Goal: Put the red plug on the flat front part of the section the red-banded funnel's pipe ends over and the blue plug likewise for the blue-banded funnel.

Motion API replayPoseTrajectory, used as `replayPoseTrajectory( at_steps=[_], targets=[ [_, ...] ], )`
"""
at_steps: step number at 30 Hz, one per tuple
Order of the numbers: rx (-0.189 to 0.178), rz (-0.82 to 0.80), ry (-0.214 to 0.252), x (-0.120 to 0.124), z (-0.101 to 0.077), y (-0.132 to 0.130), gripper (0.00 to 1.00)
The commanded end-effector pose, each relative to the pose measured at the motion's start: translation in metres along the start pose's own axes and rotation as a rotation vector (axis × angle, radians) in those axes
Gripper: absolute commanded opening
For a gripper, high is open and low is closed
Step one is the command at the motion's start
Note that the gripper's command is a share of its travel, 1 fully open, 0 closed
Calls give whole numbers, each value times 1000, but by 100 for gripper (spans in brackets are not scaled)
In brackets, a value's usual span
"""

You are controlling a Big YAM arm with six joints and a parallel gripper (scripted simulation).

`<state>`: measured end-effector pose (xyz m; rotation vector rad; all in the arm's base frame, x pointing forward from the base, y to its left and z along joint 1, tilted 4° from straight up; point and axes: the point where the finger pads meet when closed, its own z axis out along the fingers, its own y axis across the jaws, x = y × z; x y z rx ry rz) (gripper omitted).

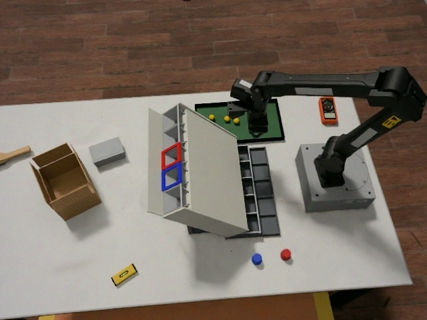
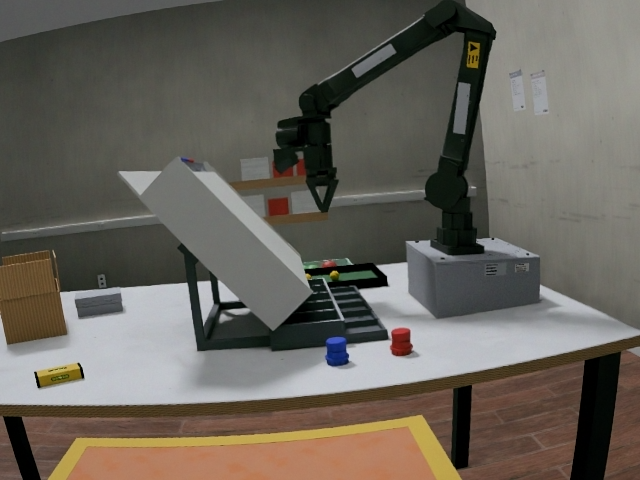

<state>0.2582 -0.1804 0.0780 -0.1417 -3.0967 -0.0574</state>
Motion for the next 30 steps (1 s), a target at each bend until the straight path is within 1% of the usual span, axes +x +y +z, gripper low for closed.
replayPoseTrajectory(
  at_steps=[1, 2, 17, 19, 30],
  targets=[
    [-1, -19, 7, 1, 10, -10, 80],
    [-1, -19, 7, 1, 10, -10, 80],
    [5, -1, -10, 19, 39, -143, 80],
    [5, -1, -10, 19, 39, -143, 80],
    [4, -14, 4, 25, 47, -172, 80]
  ],
)
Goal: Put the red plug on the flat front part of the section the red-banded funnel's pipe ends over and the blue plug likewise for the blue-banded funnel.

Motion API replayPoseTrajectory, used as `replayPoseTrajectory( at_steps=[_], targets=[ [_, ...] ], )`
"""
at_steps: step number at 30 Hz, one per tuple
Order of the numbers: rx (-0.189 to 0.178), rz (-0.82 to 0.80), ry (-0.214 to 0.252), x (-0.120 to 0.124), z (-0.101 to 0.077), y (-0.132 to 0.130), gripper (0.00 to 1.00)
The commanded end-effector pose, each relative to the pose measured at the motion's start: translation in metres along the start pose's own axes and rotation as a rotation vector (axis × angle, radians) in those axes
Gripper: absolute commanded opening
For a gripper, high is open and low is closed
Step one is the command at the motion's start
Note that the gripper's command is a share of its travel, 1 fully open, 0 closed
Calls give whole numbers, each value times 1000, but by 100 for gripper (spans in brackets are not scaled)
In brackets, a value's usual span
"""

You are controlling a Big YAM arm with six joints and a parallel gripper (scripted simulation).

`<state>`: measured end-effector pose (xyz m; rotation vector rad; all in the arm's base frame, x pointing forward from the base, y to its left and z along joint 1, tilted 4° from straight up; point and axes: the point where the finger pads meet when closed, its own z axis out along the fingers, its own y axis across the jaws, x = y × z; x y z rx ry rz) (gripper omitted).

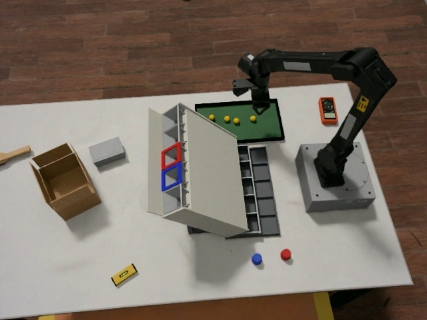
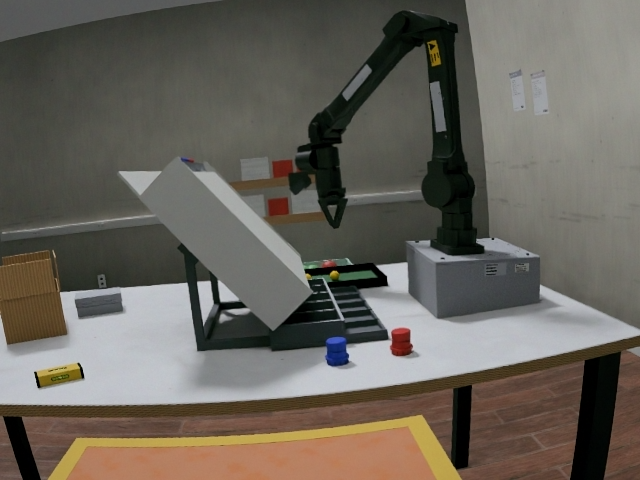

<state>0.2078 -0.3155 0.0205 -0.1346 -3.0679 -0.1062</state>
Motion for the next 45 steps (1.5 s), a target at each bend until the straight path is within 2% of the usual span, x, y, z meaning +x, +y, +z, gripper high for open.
replayPoseTrajectory(
  at_steps=[1, 4, 23, 38, 45],
  targets=[
    [35, -11, -23, -10, -7, -33, 80],
    [35, -15, -19, -8, -5, -41, 80],
    [36, -15, -19, -8, -5, -42, 80],
    [2, -16, 2, -8, -5, -42, 80],
    [14, -16, -5, -8, -5, -42, 80]
  ],
)
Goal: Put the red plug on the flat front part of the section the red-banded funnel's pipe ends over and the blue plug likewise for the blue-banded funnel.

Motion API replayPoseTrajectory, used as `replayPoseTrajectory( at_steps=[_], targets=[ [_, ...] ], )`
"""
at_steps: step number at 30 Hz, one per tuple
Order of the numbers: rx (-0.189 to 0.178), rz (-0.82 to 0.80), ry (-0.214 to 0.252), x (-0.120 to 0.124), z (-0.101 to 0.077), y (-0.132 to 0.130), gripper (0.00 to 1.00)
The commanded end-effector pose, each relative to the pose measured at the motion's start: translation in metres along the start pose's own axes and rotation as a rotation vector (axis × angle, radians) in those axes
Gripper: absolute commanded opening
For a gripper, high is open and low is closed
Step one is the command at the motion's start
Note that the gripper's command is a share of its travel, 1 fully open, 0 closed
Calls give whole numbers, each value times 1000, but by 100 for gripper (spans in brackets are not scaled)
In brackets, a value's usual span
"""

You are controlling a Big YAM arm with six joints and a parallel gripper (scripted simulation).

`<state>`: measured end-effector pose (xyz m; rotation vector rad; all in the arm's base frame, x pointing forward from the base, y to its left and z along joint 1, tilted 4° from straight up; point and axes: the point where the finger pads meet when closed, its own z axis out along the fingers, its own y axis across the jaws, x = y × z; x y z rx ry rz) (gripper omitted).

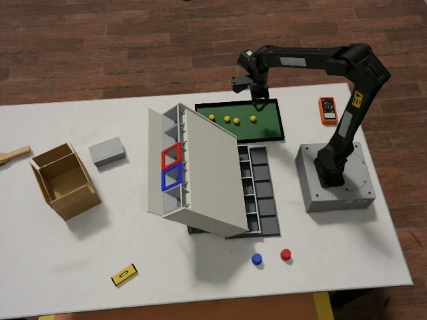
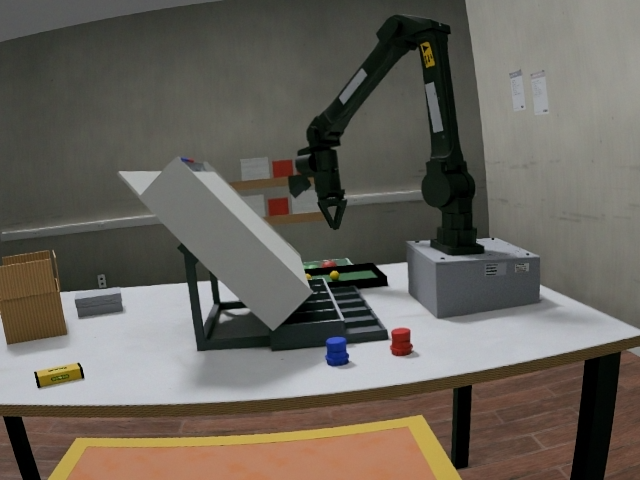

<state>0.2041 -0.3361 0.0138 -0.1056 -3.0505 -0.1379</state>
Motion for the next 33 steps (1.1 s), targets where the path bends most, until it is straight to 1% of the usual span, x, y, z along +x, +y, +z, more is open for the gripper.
replayPoseTrajectory(
  at_steps=[1, 10, 12, 27, 33],
  targets=[
    [36, 3, -25, -9, -11, -21, 80],
    [56, 4, -37, -10, -10, -21, 80],
    [56, 4, -37, -10, -10, -21, 80],
    [24, 0, -19, -9, -10, -21, 80],
    [22, 0, -17, -10, -12, -23, 80]
  ],
)
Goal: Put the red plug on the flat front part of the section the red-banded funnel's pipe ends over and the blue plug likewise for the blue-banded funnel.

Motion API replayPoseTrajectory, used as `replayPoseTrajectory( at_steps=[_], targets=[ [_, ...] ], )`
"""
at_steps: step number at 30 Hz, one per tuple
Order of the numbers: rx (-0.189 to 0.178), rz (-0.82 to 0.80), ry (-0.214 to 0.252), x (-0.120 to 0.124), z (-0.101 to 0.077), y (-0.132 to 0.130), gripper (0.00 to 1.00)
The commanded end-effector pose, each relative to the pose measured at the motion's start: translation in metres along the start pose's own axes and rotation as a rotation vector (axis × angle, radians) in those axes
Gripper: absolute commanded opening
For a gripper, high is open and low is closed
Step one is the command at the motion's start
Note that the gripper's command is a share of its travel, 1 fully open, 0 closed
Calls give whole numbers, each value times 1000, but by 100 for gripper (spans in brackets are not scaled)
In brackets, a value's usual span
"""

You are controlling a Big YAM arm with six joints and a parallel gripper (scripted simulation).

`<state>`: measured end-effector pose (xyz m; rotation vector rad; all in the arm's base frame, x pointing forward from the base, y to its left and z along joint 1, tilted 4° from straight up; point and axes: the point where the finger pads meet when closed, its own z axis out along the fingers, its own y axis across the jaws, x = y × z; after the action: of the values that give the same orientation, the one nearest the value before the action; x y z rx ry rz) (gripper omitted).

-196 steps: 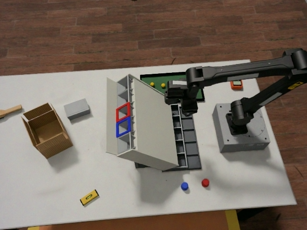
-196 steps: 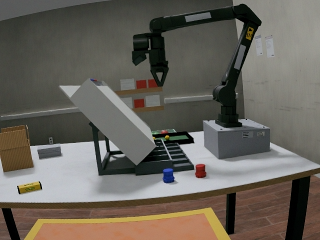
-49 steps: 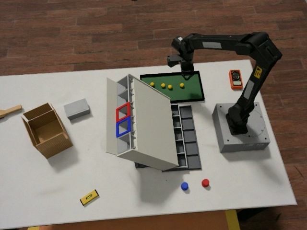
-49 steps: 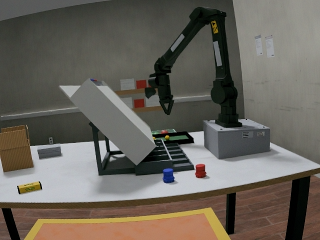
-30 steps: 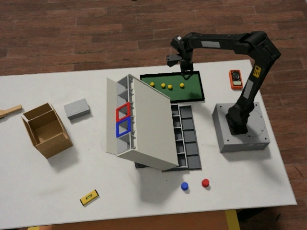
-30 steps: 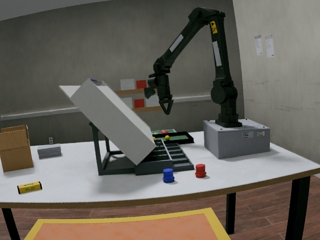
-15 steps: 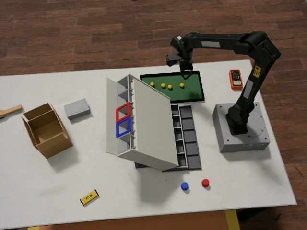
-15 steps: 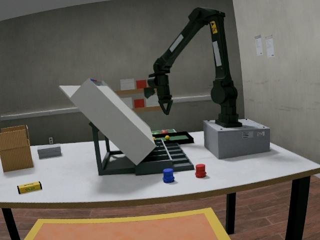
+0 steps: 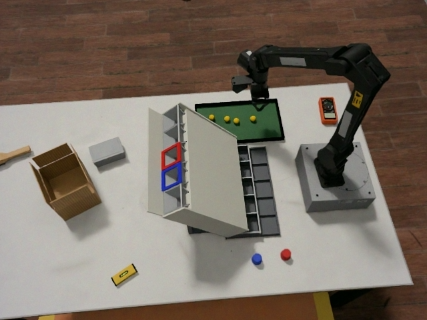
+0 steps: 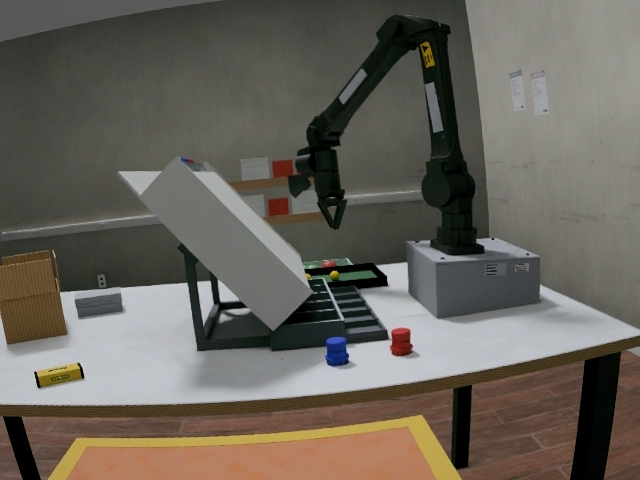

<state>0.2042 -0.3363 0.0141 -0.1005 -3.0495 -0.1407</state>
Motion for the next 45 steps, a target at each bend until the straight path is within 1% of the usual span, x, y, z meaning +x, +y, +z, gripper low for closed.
replayPoseTrajectory(
  at_steps=[1, 13, 28, 30, 45],
  targets=[
    [23, 3, -18, -10, -12, -24, 80],
    [17, 1, -14, -13, -15, -30, 80],
    [59, 9, -40, -13, -16, -37, 80],
    [59, 9, -40, -13, -16, -37, 80],
    [23, 1, -18, -13, 105, -28, 80]
  ],
)
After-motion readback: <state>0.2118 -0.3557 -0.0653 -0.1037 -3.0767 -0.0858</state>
